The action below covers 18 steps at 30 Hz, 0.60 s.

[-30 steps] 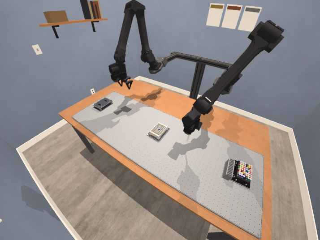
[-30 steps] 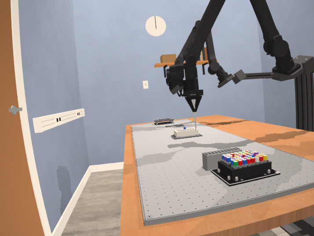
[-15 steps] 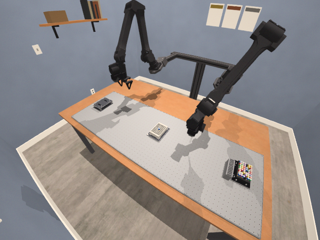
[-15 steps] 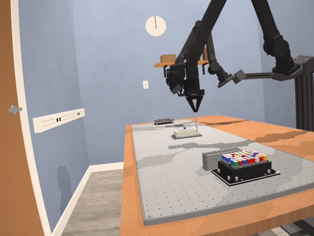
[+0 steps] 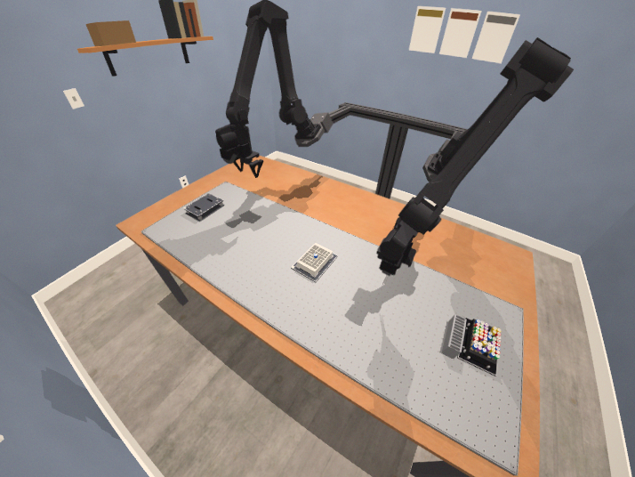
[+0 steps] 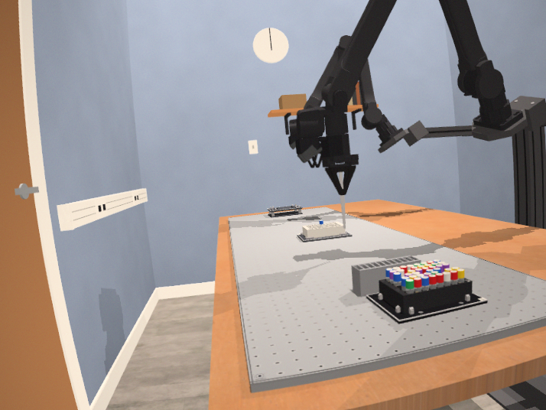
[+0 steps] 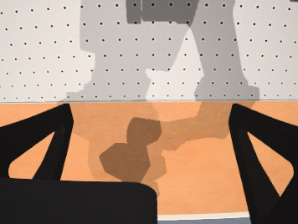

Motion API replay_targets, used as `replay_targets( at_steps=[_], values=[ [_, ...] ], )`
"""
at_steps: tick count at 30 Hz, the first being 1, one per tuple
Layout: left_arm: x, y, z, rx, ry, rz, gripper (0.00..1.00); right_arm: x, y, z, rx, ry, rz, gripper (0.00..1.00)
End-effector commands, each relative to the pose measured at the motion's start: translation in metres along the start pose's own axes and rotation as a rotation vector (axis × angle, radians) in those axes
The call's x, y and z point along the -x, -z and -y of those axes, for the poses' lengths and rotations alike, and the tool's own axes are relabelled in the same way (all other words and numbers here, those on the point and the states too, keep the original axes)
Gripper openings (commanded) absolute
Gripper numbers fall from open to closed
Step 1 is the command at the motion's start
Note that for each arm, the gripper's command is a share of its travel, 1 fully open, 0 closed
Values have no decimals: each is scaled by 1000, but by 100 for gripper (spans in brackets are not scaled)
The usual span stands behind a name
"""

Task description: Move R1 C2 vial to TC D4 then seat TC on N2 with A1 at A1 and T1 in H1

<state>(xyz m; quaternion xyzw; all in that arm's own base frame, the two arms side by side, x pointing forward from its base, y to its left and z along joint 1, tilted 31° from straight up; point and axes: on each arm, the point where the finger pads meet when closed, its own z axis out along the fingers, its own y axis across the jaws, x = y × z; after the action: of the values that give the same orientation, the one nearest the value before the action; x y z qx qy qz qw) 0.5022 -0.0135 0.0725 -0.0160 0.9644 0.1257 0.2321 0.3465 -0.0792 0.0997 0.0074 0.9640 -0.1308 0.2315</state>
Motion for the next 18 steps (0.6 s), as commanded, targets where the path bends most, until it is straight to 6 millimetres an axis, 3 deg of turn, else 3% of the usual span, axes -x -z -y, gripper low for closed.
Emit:
replay_targets(
  at_steps=[1,4,18],
  values=[
    [1,-4,-9,5,-8,-6,7,11,5,2,-2,10,24,100],
    [7,6,-16,3,-1,17,7,11,5,2,-2,10,24,100],
    [7,3,-35,4,-5,4,7,11,5,2,-2,10,24,100]
  ],
)
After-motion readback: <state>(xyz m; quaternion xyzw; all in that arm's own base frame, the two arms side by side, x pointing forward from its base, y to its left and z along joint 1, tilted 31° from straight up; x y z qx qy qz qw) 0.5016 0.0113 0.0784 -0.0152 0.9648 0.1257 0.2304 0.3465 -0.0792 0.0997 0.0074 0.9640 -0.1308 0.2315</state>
